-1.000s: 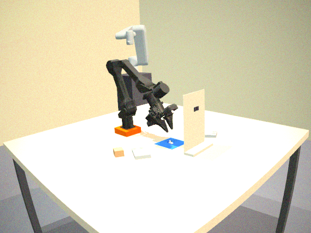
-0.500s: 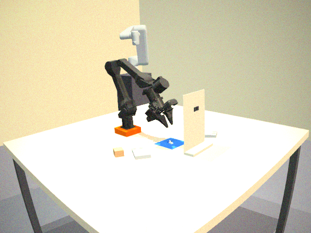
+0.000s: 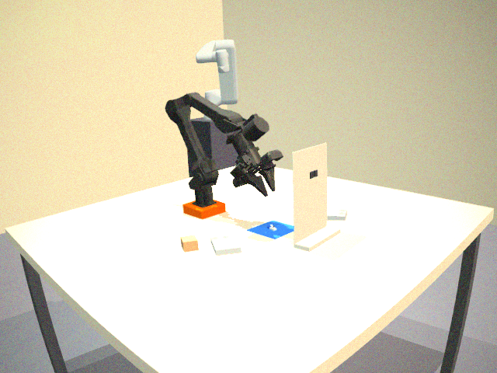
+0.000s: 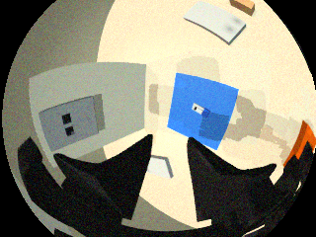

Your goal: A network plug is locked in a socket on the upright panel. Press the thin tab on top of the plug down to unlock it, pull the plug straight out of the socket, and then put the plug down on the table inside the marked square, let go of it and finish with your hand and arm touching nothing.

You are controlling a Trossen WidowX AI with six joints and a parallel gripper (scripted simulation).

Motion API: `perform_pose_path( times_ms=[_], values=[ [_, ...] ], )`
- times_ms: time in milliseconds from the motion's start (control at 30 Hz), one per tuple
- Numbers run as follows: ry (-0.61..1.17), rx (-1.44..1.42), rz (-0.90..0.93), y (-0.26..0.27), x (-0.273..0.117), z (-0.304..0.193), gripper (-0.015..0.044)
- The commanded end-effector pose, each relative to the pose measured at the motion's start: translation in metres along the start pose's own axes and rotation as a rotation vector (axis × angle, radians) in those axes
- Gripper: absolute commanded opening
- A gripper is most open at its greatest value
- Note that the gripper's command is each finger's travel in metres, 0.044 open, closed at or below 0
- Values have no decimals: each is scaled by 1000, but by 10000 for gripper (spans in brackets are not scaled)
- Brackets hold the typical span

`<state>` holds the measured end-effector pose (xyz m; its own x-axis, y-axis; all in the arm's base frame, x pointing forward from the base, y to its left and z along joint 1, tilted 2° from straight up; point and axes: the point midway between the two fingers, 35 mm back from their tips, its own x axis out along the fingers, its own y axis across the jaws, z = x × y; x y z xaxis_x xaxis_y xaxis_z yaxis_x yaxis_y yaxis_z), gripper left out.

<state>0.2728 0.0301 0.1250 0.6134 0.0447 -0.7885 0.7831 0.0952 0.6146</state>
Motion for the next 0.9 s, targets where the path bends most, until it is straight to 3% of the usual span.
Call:
perform_pose_path(
  times_ms=[0, 867],
  values=[
    [-6, 6, 5, 4, -6, 1, 156],
    [-3, 4, 3, 44, -58, 0, 156]
  ],
)
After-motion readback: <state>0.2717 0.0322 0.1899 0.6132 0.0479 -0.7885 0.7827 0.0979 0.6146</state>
